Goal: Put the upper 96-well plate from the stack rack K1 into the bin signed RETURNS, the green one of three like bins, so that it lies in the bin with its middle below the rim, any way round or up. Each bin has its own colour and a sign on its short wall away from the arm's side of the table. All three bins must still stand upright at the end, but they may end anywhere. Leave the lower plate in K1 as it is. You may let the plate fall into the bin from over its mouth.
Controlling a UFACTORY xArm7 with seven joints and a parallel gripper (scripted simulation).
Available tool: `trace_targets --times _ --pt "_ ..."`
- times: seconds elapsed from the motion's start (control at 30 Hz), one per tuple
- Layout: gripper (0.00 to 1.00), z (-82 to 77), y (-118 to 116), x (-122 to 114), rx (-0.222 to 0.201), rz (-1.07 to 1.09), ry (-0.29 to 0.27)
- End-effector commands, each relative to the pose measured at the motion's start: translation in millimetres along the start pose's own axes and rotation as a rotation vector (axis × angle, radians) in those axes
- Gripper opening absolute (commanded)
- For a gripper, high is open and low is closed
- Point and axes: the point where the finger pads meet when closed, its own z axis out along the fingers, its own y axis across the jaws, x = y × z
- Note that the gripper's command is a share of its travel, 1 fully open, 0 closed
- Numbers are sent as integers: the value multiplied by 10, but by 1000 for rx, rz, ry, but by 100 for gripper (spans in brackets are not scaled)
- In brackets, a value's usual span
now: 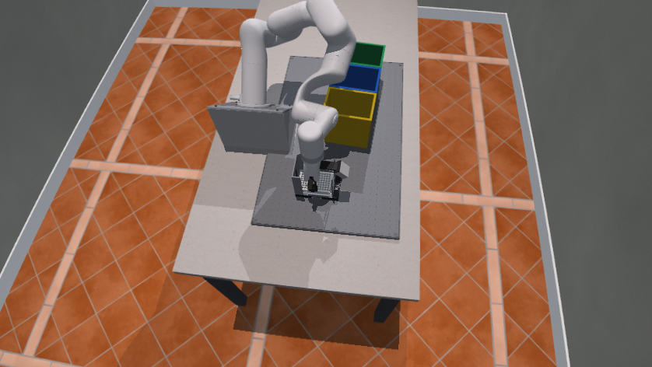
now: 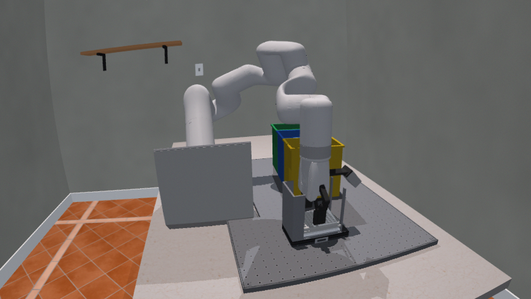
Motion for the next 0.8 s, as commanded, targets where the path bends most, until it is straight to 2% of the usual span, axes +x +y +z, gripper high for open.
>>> trace_targets --times 0.0,0.77 --pt "100 -5 14 5 -4 0 2" --pt "100 122 15 6 -4 0 2"
